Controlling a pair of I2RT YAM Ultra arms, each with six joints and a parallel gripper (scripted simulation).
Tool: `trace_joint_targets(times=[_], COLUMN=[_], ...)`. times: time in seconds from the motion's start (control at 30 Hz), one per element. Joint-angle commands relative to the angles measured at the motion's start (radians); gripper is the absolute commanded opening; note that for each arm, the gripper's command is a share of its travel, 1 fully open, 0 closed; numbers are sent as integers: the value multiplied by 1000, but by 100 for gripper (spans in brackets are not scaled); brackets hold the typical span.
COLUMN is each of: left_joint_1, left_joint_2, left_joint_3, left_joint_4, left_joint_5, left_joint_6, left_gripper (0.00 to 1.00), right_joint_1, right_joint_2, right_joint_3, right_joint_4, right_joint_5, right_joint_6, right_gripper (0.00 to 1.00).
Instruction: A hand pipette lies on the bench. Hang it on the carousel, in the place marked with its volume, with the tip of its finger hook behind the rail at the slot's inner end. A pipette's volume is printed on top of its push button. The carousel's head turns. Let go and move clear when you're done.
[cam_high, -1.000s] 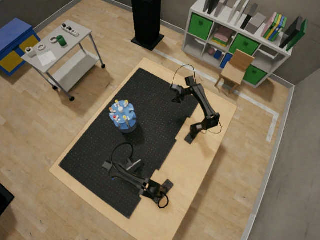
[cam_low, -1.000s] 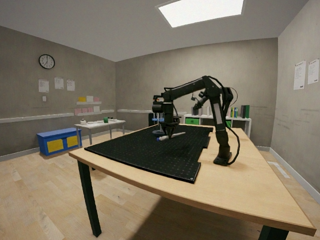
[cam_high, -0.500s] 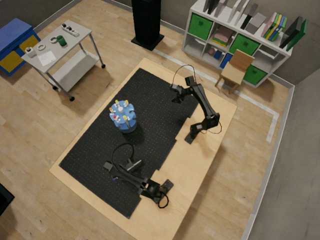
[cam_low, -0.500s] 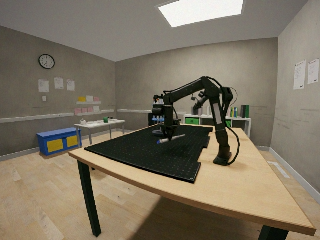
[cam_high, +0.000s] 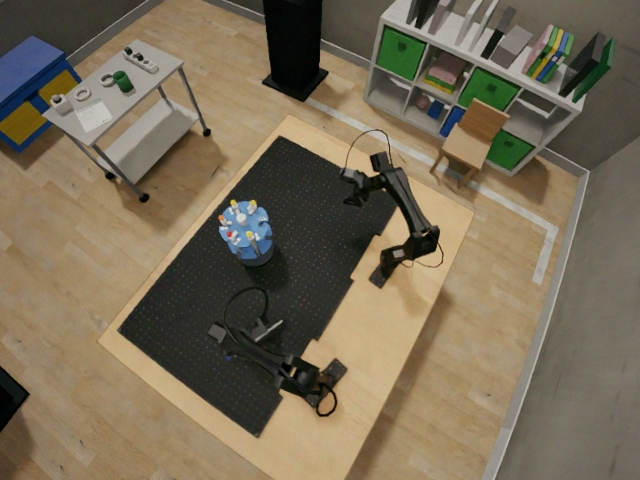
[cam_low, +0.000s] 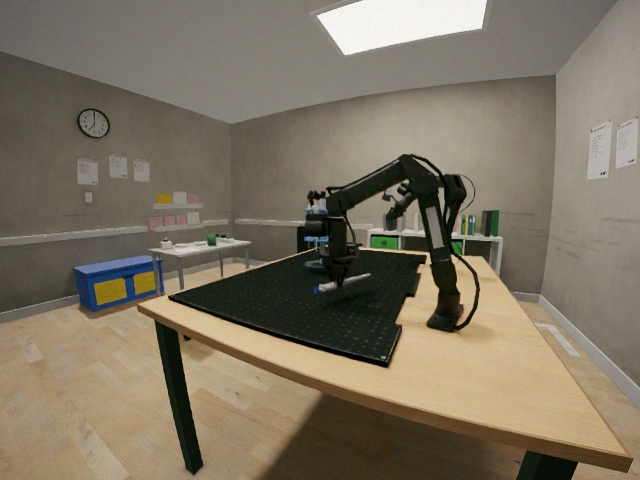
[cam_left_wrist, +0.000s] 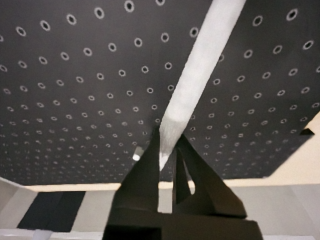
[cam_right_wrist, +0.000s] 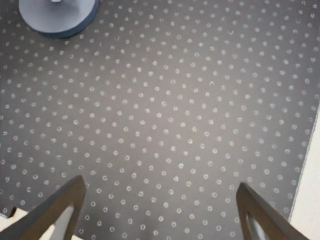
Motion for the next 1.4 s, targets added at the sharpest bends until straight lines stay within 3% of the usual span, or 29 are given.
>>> trace_joint_targets(times=[0.0,0.4,0.43,0.5,0.9,1.0,1.37], left_joint_1=[0,0,0,0,0,0,0], left_joint_2=[13,27,-4,17,51,20,38], left_joint_3=[-25,-63,-24,-73,-114,-76,-99], left_joint_4=[31,82,87,97,158,163,156], left_joint_5=[13,13,13,13,13,13,4], left_joint_6=[9,9,9,9,9,9,8], left_gripper=[12,12,12,12,12,12,12], right_joint_1=[-9,-9,-9,-9,-9,-9,-9], right_joint_2=[-4,-4,-4,-4,-4,-4,-4], right_joint_3=[15,15,15,15,15,15,15], right_joint_4=[13,13,13,13,13,13,13], right_joint_5=[-20,-20,-20,-20,-20,-20,-20], right_joint_6=[-5,-5,-5,-5,-5,-5,-5], right_gripper=[100,100,100,100,100,100,100])
